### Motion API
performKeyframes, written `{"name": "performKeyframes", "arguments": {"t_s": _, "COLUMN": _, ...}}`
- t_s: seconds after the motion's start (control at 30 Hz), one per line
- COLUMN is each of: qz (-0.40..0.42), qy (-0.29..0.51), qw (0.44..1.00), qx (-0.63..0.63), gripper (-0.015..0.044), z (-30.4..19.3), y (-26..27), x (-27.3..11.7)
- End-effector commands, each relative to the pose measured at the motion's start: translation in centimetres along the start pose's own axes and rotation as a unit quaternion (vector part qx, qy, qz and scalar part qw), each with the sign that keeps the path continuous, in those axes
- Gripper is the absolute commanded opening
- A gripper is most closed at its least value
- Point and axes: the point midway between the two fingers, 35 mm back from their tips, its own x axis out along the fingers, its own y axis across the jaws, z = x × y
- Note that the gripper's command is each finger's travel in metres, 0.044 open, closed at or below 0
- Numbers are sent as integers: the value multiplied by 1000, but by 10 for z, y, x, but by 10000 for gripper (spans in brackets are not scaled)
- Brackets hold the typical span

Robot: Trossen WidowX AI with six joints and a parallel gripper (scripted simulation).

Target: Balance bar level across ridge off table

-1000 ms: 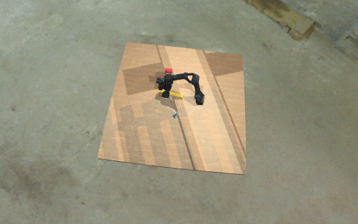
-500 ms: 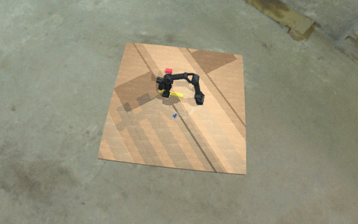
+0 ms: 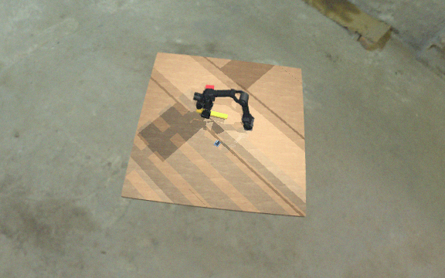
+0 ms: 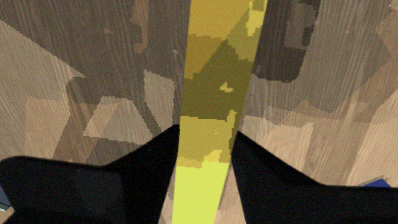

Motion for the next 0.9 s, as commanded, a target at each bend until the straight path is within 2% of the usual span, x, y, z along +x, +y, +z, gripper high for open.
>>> {"name": "performKeyframes", "arguments": {"t_s": 0.0, "qz": -2, "qy": -11, "qw": 1000, "qx": -1, "gripper": 0, "z": 2, "y": -1, "x": -17}}
{"name": "performKeyframes", "arguments": {"t_s": 0.53, "qz": -2, "qy": -10, "qw": 1000, "qx": -1, "gripper": 0, "z": -2, "y": 0, "x": -49}}
{"name": "performKeyframes", "arguments": {"t_s": 0.87, "qz": 0, "qy": -10, "qw": 1000, "qx": 23, "gripper": 0, "z": -6, "y": 37, "x": -49}}
